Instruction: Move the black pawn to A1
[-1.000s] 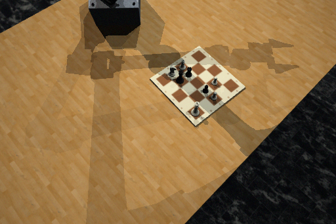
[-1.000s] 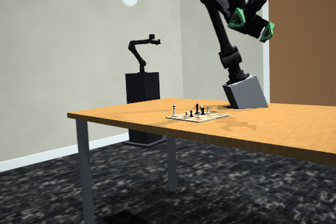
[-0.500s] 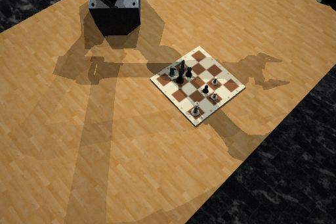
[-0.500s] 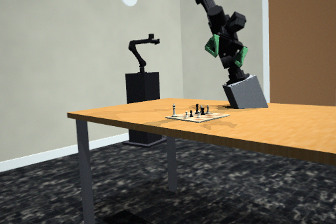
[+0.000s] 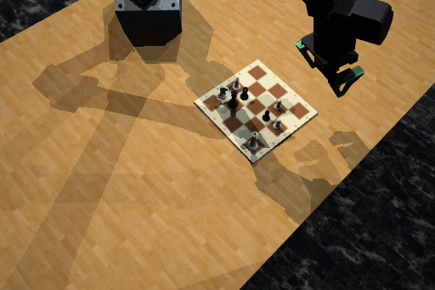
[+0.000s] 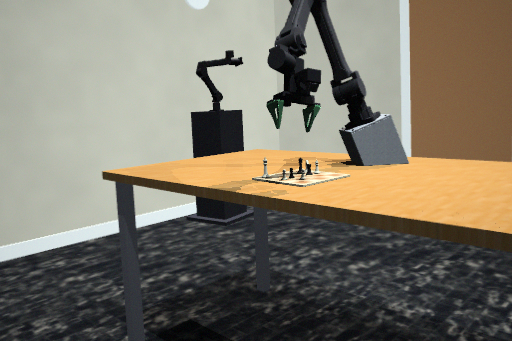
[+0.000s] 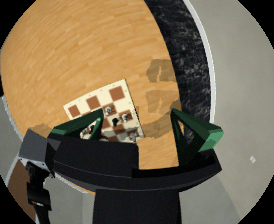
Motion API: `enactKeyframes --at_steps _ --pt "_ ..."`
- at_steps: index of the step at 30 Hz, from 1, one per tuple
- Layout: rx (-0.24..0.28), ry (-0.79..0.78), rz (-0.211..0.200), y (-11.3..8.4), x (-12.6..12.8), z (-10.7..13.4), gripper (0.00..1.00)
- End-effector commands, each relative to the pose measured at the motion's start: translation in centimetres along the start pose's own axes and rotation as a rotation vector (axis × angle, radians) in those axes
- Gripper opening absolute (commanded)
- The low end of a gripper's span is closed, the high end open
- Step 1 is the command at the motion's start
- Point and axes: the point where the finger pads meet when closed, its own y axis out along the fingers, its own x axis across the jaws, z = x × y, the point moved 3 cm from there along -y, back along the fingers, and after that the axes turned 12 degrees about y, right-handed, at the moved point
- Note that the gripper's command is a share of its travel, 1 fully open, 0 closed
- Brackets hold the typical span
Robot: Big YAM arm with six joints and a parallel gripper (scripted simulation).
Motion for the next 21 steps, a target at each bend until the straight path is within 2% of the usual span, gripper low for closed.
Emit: enactKeyframes --at_steps 1,2,4,7,9,13,21 --pt "0.076 -0.046 -0.033 -2.3 -0.2 4.7 1.0" --pt "0.121 -0.051 -0.061 -2.5 0.3 6.7 1.0" --pt "0.175 -0.058 -0.099 -2.9 1.1 9.2 1.0" --pt "0.174 -0.054 -0.091 -3.4 0.3 9.2 1.0" --pt "0.16 -0.076 -0.088 -3.9 0.5 8.2 1.0" --pt "0.171 -0.074 -0.1 -3.1 0.6 8.4 1.0" --pt "0.171 -0.065 -0.099 -3.0 0.6 8.4 1.0"
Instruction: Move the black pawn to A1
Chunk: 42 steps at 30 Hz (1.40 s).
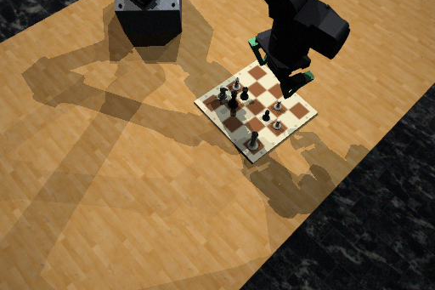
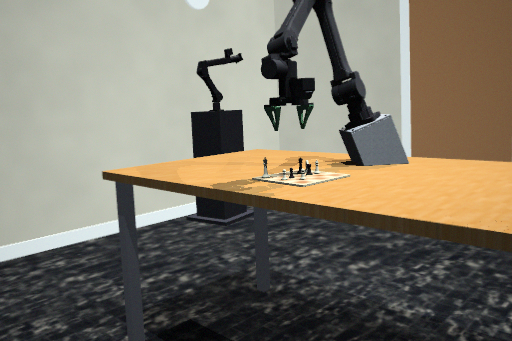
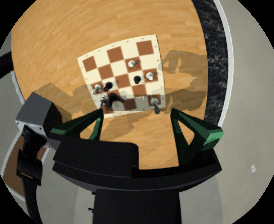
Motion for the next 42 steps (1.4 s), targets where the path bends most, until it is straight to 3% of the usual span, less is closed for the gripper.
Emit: enactKeyframes --at_steps 1,8,17,19,20,22,26,30,34,36,37,38,42 --pt "-0.029 -0.004 0.03 -1.5 -1.3 -1.0 1.0" --pt "-0.01 0.13 0.007 0.5 -0.5 -0.3 1.0" --pt "-0.006 0.625 0.005 3.1 -0.6 0.0 1.0" --pt "-0.006 0.625 0.005 3.1 -0.6 0.0 1.0" --pt "-0.024 0.743 0.011 2.5 -1.2 -1.3 1.0" --pt "-0.006 0.833 -0.001 4.0 -0.5 -0.1 1.0" --pt "-0.01 1.016 -0.002 5.1 -0.6 0.1 1.0" --pt "-0.01 1.202 -0.006 5.6 -0.5 -0.4 1.0" --pt "-0.029 1.378 -0.002 4.6 -0.9 -0.1 1.0" --pt "-0.029 1.378 -0.002 4.6 -0.9 -0.1 1.0" --pt "-0.036 1.488 0.003 4.6 -0.9 -0.2 1.0" --pt "-0.04 1.528 0.006 4.6 -0.8 -0.2 0.34" --pt "-0.051 1.588 0.013 4.2 -1.3 -0.5 0.34"
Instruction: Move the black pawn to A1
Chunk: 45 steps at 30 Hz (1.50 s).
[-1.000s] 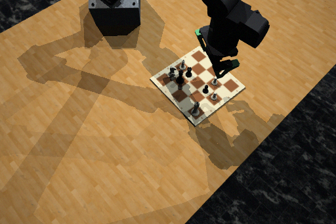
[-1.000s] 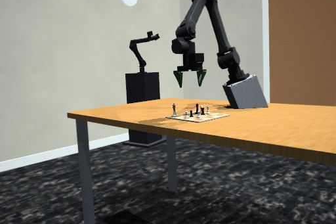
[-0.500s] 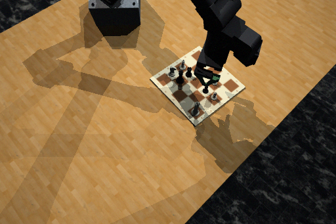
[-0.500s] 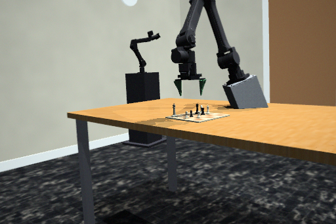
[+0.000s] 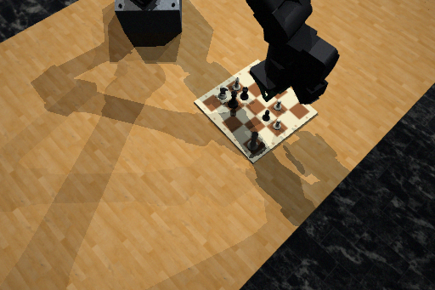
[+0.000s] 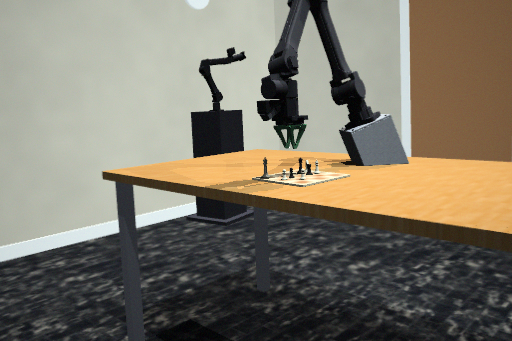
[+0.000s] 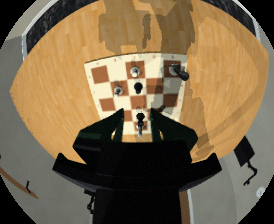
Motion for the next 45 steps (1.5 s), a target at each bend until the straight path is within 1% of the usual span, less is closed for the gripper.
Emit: enactKeyframes --at_steps 1,32,37,40,45 --pt "-0.05 0.143 -0.011 -1.6 0.1 -1.4 0.34" --pt "-0.047 0.136 -0.011 -1.4 0.1 -1.4 0.34" --pt "-0.041 0.135 -0.007 -0.7 0.1 -1.2 0.34" --pt "-0.021 0.13 0.006 0.3 -0.1 -0.7 0.34" --pt "-0.016 0.13 0.01 0.7 -0.4 -0.5 0.34"
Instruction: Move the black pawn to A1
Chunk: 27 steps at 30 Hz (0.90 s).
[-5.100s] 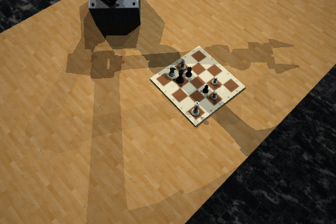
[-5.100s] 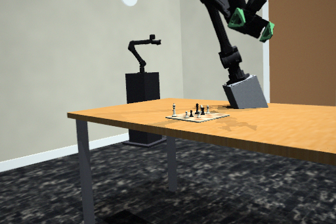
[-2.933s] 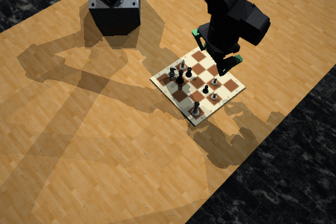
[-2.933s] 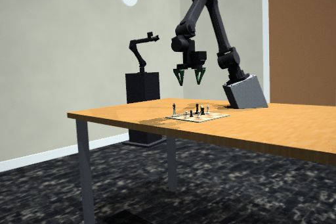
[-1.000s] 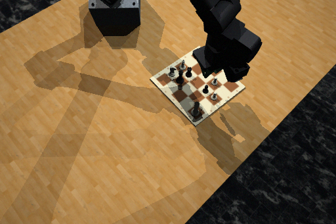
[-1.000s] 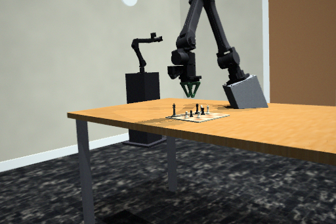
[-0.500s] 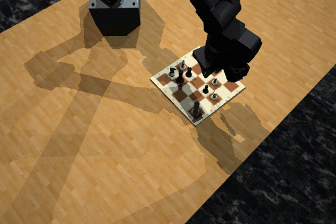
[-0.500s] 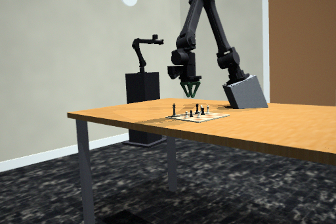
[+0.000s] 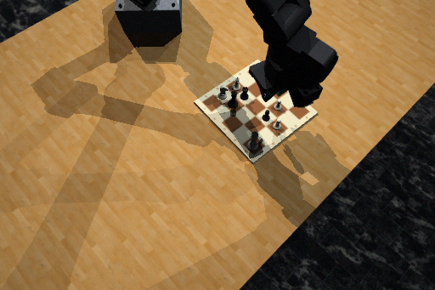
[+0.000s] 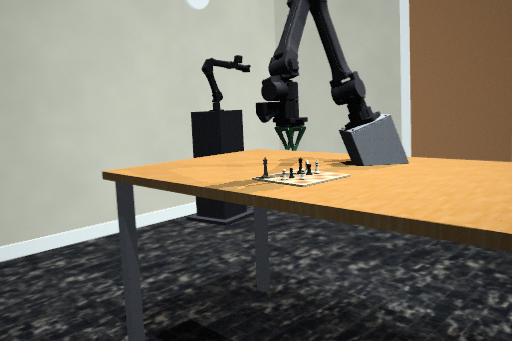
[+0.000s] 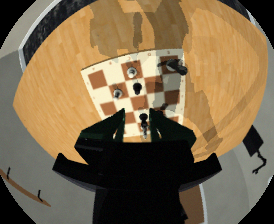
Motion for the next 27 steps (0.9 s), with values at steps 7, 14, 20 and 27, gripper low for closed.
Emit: enactKeyframes --at_steps 7,14,20,27 --pt "-0.012 0.005 -0.001 1.0 -0.2 -0.6 0.34" --pt "-0.011 0.004 -0.002 2.1 -0.2 -0.6 0.34" --pt "-0.023 0.008 -0.011 2.4 0.1 -1.3 0.34" --pt "-0.018 0.007 -0.007 3.6 0.0 -1.0 0.34"
